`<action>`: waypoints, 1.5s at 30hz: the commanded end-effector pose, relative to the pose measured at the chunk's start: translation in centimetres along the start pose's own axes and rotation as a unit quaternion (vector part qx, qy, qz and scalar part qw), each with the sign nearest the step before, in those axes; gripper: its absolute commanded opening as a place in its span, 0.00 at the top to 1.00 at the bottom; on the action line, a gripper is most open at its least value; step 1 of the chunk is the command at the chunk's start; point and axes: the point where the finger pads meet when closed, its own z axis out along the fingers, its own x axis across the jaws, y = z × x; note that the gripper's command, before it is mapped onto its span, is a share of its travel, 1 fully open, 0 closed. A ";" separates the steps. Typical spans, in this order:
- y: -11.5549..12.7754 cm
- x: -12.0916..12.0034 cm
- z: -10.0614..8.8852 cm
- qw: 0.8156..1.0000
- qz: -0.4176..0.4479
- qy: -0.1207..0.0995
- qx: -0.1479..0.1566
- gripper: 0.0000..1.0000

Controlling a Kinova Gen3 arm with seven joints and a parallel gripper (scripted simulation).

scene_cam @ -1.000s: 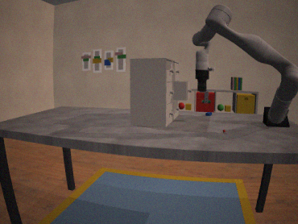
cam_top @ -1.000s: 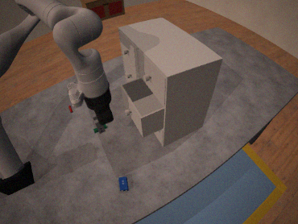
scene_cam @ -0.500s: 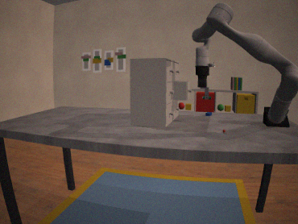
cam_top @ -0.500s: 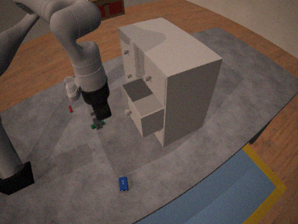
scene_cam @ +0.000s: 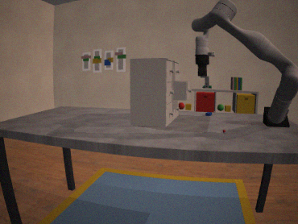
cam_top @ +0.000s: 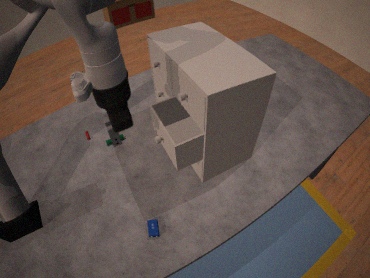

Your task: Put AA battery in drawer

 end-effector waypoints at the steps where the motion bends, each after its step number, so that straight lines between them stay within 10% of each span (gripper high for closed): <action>1: 0.3 -0.3 -1.8 1.000 -0.002 -0.003 -0.008 0.69; 17: 0.2 -0.3 -5.9 1.000 -0.002 -0.003 -0.008 0.69; 45: 0.2 -0.4 -6.2 0.998 0.000 -0.006 -0.065 0.69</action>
